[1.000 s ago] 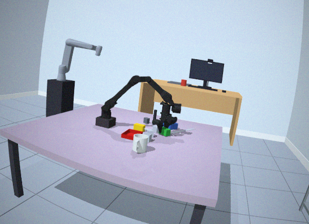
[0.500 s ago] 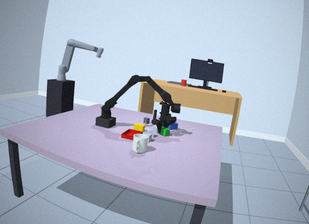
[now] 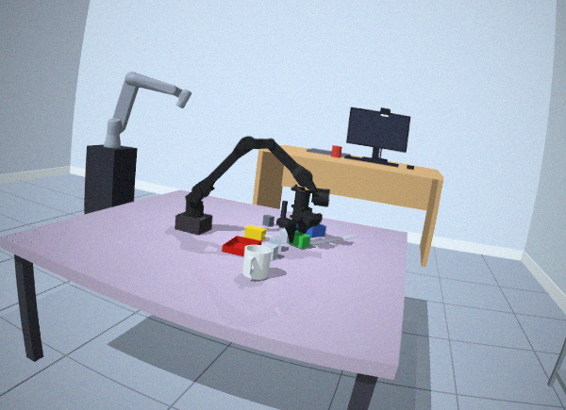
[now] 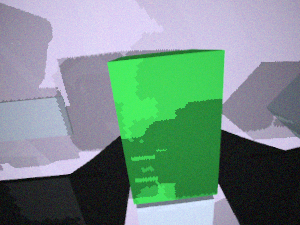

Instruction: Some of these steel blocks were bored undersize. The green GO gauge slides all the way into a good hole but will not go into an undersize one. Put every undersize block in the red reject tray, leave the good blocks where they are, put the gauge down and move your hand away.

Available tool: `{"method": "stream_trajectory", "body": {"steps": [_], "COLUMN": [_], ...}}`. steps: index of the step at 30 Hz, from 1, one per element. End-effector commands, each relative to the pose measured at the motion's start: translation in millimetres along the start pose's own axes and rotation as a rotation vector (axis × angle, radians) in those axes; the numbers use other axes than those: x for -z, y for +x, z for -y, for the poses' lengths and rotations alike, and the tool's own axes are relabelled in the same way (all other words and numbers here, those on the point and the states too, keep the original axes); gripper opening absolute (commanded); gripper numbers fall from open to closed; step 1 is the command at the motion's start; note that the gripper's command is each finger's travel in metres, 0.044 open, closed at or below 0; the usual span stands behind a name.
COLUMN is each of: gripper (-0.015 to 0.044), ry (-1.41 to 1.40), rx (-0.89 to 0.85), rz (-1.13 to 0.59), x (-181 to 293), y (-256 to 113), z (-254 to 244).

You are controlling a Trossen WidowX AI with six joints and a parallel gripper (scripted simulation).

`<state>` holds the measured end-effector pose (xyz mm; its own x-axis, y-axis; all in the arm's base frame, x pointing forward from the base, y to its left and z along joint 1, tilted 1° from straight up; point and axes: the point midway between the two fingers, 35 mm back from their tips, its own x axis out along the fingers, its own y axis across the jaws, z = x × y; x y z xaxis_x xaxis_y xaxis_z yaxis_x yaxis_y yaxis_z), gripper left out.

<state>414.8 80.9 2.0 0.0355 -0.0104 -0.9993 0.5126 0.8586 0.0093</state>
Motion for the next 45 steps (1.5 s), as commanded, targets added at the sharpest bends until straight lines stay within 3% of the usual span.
{"method": "stream_trajectory", "body": {"steps": [1,45], "gripper": [0.0,0.0], "ry": [0.006,0.006], "rx": [-0.006,-0.006], "rz": [0.008,0.009], "x": [1.2,-6.0], "y": [-3.3,-2.3], "z": [-0.9,-0.6]}}
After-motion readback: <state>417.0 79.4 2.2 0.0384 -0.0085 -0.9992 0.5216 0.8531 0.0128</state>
